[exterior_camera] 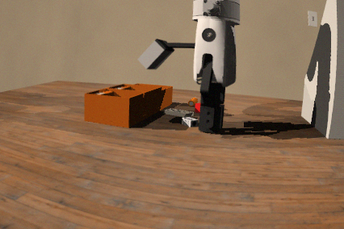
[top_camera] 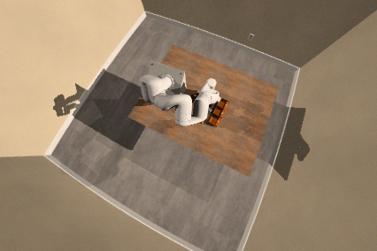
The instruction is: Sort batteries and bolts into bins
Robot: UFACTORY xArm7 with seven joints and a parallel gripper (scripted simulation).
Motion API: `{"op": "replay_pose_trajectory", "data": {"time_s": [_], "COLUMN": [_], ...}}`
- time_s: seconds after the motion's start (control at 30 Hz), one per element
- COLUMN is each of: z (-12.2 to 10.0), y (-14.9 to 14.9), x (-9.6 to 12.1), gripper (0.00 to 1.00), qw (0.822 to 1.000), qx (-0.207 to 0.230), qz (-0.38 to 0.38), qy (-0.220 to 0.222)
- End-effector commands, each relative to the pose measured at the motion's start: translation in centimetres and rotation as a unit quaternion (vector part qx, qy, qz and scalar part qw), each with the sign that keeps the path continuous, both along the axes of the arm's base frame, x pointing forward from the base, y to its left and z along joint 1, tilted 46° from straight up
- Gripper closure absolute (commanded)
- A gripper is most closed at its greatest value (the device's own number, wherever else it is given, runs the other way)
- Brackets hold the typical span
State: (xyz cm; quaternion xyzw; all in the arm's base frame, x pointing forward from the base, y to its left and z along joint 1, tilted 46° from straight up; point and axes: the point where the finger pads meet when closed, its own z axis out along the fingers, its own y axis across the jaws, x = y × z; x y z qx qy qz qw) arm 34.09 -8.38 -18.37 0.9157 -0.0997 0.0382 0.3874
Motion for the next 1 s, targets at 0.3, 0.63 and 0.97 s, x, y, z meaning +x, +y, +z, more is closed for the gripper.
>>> {"op": "replay_pose_trajectory", "data": {"time_s": [0.3,0.63,0.97], "z": [0.01,0.01,0.47], "y": [0.20,0.20,0.67], "x": [0.11,0.11,0.11], "gripper": [1.00,1.00,1.00], "qw": [1.000,1.000,1.000], "qx": [0.001,0.001,0.001], "qz": [0.001,0.001,0.001], "qy": [-0.001,-0.001,-0.001]}}
